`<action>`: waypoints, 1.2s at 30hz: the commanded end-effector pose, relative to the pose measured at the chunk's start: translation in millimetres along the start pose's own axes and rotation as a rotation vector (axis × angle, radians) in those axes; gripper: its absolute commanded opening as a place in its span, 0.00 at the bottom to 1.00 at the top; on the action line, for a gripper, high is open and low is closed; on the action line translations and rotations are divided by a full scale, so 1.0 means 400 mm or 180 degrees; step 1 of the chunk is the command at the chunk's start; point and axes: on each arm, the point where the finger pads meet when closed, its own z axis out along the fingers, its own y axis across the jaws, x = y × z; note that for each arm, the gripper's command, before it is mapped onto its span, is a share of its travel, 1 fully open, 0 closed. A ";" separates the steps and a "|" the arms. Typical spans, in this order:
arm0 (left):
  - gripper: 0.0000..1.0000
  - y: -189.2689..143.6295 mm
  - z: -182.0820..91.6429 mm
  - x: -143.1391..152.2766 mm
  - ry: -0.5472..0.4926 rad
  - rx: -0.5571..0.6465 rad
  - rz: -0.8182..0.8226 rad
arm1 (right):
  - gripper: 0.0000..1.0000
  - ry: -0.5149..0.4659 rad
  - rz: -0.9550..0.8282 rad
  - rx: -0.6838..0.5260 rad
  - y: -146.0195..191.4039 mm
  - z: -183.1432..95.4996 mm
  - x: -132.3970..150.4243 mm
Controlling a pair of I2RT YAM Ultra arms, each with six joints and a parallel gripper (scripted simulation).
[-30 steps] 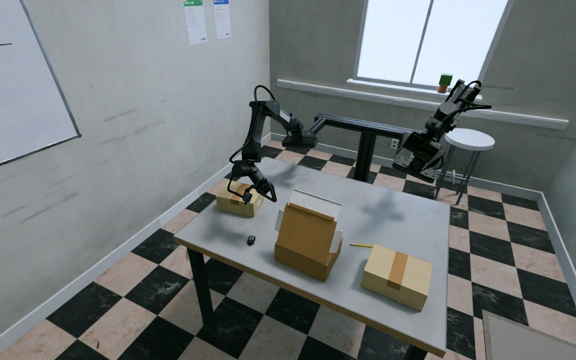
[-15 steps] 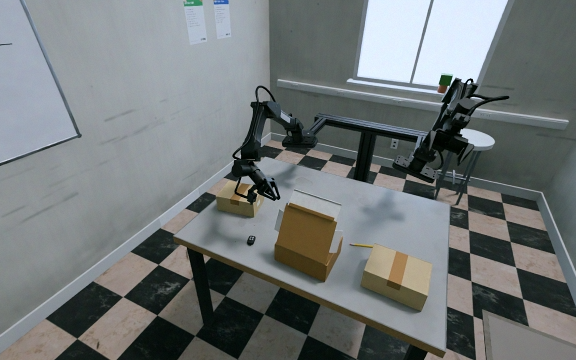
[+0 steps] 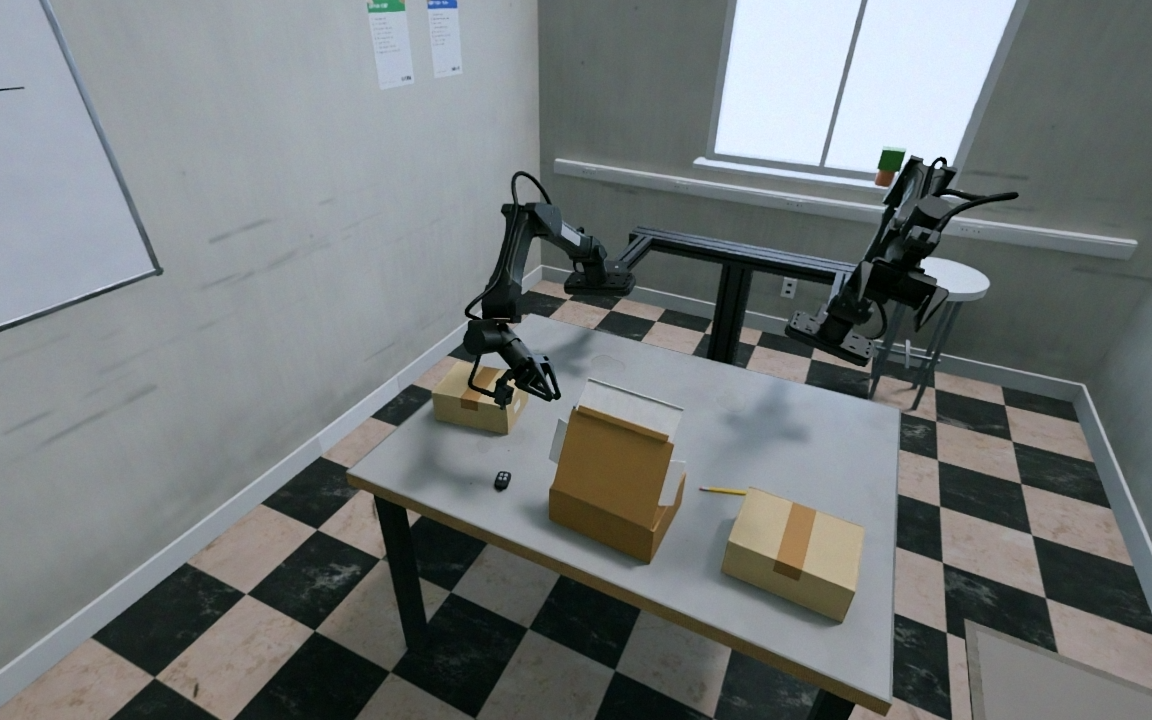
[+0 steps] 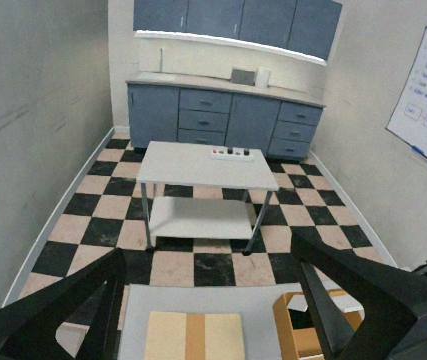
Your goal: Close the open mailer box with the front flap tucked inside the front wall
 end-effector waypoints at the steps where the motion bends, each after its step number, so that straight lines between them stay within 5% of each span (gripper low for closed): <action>1: 1.00 -0.007 -0.022 -0.087 -0.0280 0.0014 -0.0019 | 0.38 0.0033 -0.0158 -0.0037 0.032 0.014 0.033; 36: 1.00 -0.007 -0.021 -0.087 -0.0278 0.0014 -0.0019 | 0.38 0.0061 -0.0087 -0.0035 0.023 0.121 0.027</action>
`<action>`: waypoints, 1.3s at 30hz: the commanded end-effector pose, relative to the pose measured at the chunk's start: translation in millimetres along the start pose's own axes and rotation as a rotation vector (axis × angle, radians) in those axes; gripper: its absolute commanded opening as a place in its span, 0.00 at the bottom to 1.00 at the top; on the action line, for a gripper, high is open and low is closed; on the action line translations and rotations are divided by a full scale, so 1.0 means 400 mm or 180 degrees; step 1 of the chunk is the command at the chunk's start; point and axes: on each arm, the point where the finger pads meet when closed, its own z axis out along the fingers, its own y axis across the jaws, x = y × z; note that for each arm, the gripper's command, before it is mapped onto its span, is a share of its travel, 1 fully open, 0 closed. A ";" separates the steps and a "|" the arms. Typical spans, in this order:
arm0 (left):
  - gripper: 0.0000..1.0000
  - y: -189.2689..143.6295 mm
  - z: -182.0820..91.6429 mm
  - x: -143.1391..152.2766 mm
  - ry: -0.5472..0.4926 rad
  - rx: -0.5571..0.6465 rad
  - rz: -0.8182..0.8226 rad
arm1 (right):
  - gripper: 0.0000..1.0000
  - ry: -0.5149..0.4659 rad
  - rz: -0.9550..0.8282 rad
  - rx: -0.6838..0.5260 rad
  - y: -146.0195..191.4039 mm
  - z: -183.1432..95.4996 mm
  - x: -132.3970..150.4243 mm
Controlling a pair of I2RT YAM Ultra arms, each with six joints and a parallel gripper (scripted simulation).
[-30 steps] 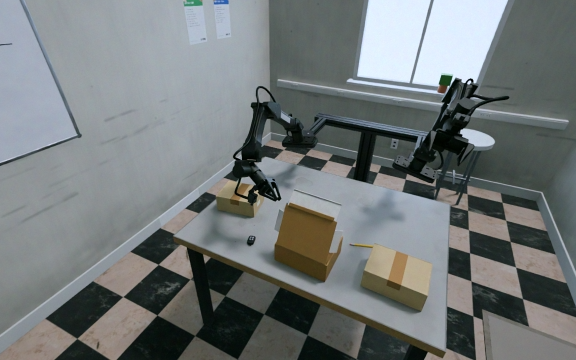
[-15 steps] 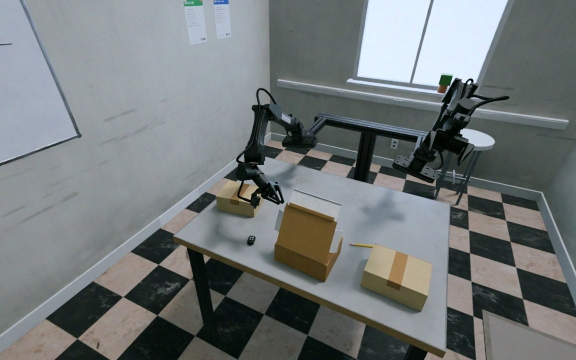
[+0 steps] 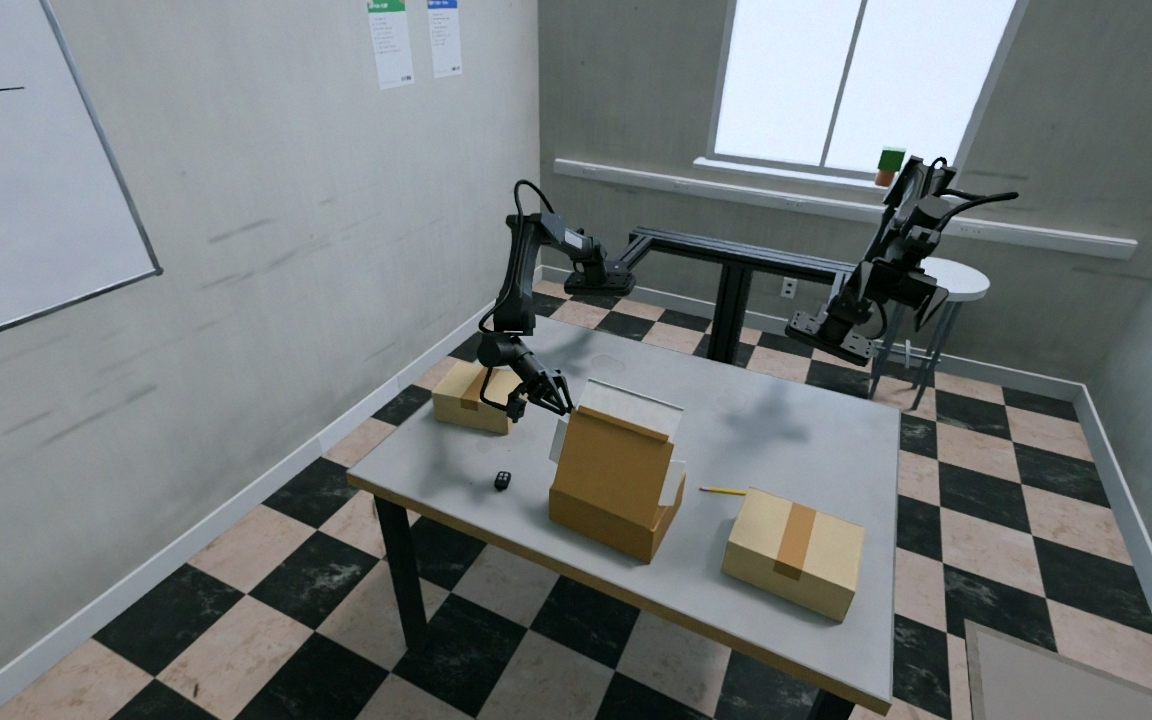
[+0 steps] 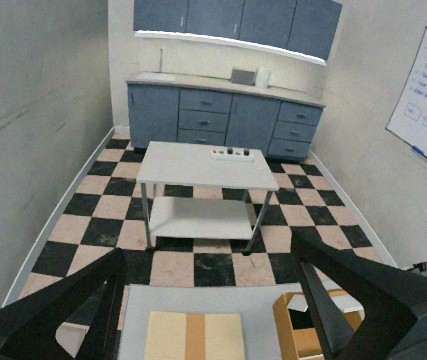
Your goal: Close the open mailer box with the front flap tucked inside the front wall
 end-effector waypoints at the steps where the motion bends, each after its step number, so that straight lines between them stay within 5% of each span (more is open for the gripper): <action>1: 1.00 -0.007 -0.021 -0.087 -0.0277 0.0014 -0.0019 | 0.38 0.0020 -0.0095 -0.0040 0.019 0.039 0.007; 26: 1.00 -0.007 -0.021 -0.087 -0.0277 0.0014 -0.0019 | 0.38 0.0060 -0.0038 0.0009 0.007 0.106 0.016; 27: 1.00 -0.007 -0.021 -0.087 -0.0277 0.0014 -0.0019 | 0.01 0.0053 -0.0041 0.0006 0.008 0.107 0.015; 37: 1.00 -0.007 -0.021 -0.087 -0.0277 0.0014 -0.0019 | 0.01 0.0094 -0.0086 0.0007 0.015 0.102 0.029; 38: 0.01 -0.007 -0.021 -0.087 -0.0277 0.0014 -0.0019 | 0.01 0.0094 -0.0086 0.0007 0.015 0.102 0.029; 39: 0.01 -0.007 -0.021 -0.087 -0.0277 0.0014 -0.0018 | 0.01 0.0094 -0.0086 0.0007 0.015 0.102 0.029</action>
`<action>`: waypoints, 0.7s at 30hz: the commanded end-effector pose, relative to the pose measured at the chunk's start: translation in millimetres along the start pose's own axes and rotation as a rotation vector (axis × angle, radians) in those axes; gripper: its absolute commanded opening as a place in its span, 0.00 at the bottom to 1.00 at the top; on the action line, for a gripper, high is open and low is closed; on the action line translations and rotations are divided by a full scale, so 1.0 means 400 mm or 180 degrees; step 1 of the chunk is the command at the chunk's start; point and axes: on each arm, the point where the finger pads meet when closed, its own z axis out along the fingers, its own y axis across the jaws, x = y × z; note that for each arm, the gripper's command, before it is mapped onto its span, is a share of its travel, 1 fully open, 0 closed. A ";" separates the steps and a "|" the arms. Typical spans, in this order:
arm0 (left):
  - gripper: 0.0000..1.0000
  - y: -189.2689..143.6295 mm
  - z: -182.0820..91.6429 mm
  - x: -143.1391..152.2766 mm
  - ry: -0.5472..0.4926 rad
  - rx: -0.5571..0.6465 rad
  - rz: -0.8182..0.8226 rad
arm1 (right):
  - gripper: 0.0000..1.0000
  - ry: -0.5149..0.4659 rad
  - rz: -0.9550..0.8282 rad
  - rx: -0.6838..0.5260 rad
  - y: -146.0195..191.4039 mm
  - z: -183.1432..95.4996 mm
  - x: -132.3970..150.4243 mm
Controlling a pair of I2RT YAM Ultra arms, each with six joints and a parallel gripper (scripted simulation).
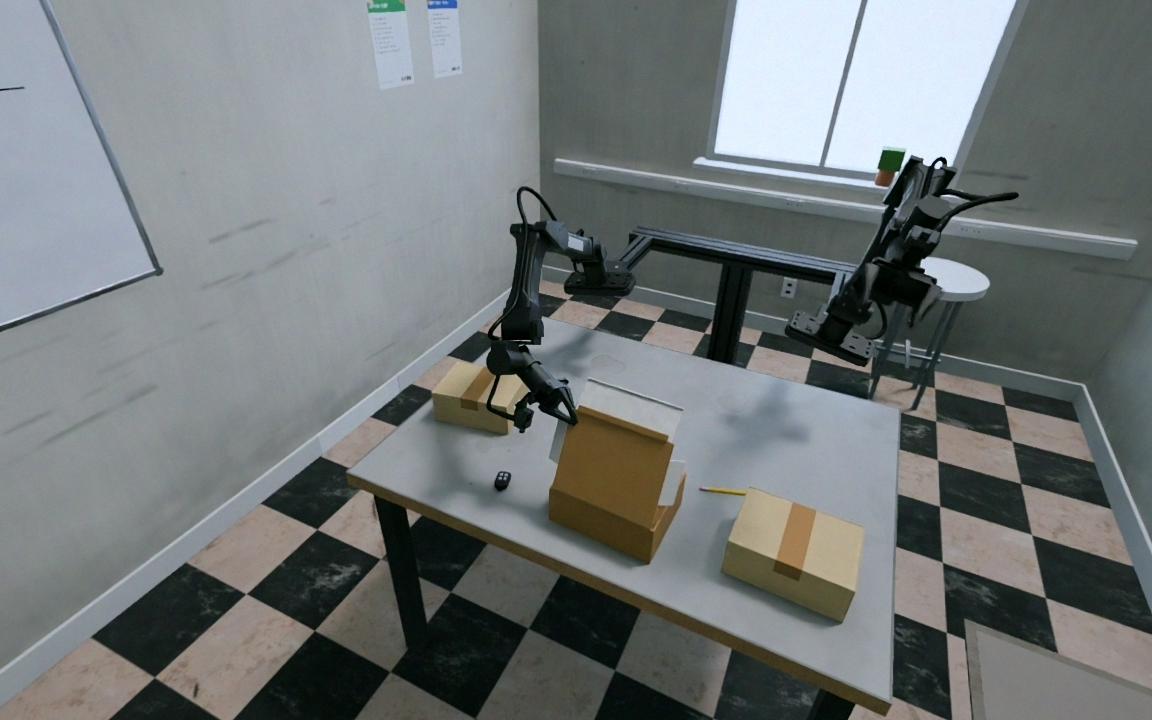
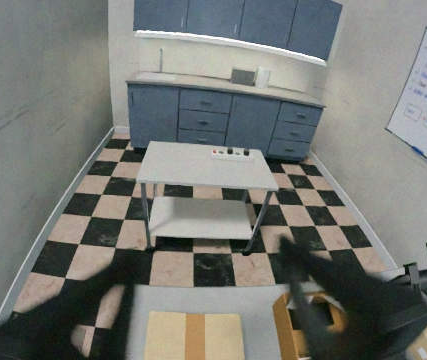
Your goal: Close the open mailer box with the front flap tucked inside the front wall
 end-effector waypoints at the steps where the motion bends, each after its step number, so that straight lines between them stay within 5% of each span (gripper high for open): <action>1: 0.01 -0.007 -0.021 -0.087 -0.0277 0.0014 -0.0012 | 0.01 0.0107 -0.0073 0.0045 0.002 0.030 0.030; 15: 0.01 -0.007 -0.021 -0.087 -0.0277 0.0014 -0.0012 | 0.01 0.0108 -0.0072 0.0046 0.001 0.030 0.030; 16: 0.01 -0.027 0.033 0.024 0.0137 0.0134 0.0150 | 0.01 0.0108 -0.0072 0.0046 0.001 0.030 0.030; 21: 0.01 -0.076 0.137 0.056 0.0104 0.0445 0.1086 | 0.01 0.0108 -0.0072 0.0046 0.001 0.030 0.030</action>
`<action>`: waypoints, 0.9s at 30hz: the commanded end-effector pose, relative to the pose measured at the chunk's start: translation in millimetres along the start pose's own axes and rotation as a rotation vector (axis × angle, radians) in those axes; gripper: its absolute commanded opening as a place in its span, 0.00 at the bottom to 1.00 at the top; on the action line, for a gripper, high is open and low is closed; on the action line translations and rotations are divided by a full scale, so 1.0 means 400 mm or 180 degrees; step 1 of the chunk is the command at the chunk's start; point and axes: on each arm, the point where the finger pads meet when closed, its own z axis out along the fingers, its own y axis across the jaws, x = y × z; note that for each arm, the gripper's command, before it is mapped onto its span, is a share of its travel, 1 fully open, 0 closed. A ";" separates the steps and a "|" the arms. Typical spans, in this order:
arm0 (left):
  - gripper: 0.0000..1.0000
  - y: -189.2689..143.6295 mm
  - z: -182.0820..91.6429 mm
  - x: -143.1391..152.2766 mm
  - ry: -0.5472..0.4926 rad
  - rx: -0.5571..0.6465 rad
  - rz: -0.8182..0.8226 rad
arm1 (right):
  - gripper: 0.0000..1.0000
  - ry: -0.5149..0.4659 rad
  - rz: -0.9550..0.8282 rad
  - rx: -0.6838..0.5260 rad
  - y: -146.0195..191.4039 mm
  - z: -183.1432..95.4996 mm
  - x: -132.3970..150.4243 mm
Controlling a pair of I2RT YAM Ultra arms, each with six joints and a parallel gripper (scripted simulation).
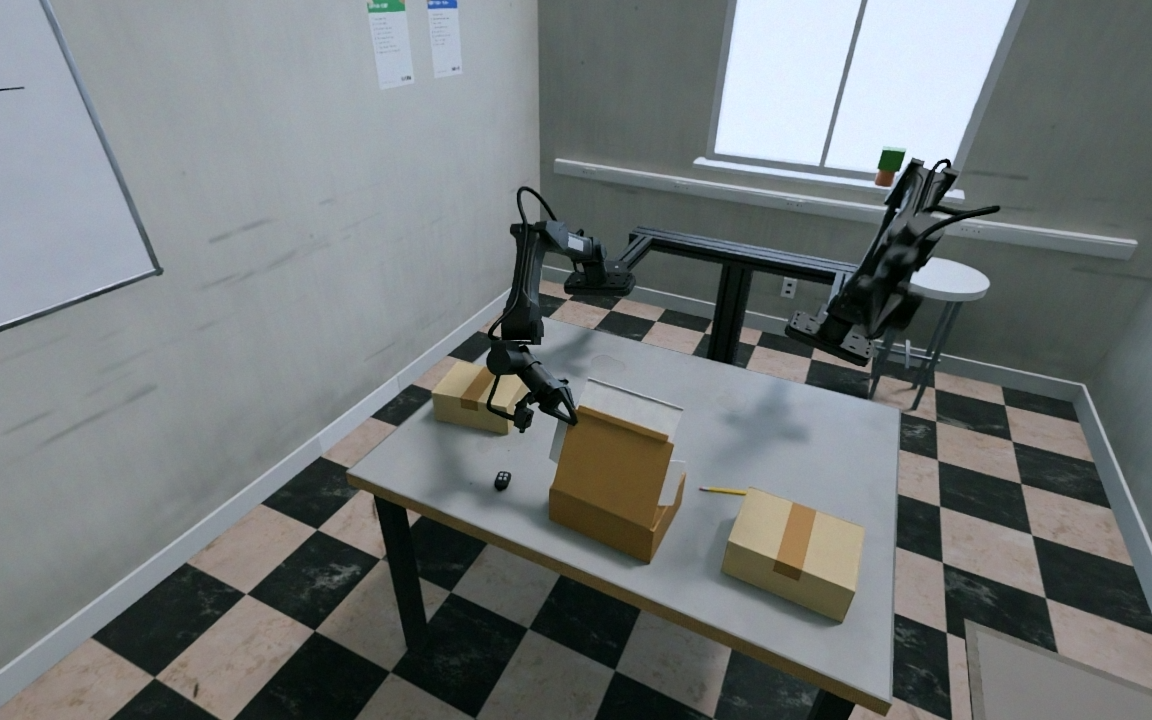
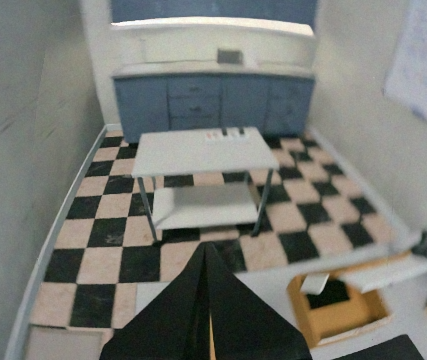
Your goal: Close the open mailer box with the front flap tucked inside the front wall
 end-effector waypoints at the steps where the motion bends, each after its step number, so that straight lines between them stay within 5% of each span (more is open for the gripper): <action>1: 0.01 -0.056 0.080 -0.038 -0.0175 0.0329 0.0887 | 0.01 0.0108 -0.0072 0.0046 0.001 0.030 0.030; 9: 0.01 -0.128 0.227 0.059 -0.0127 0.0699 0.1818 | 0.01 0.0108 -0.0072 0.0046 0.001 0.030 0.030; 22: 0.01 -0.318 0.456 0.448 -0.0130 0.1758 0.3508 | 0.01 0.0108 -0.0072 0.0046 0.001 0.030 0.030; 25: 0.01 -0.326 0.465 0.470 -0.0172 0.1810 0.3628 | 0.01 0.0108 -0.0072 0.0046 0.001 0.030 0.030; 26: 0.01 -0.295 0.472 0.390 -0.0332 0.1591 0.3638 | 0.01 0.0108 -0.0072 0.0046 0.001 0.030 0.030; 27: 0.01 -0.343 0.477 0.509 -0.0138 0.1874 0.3621 | 0.01 0.0108 -0.0072 0.0046 0.001 0.030 0.030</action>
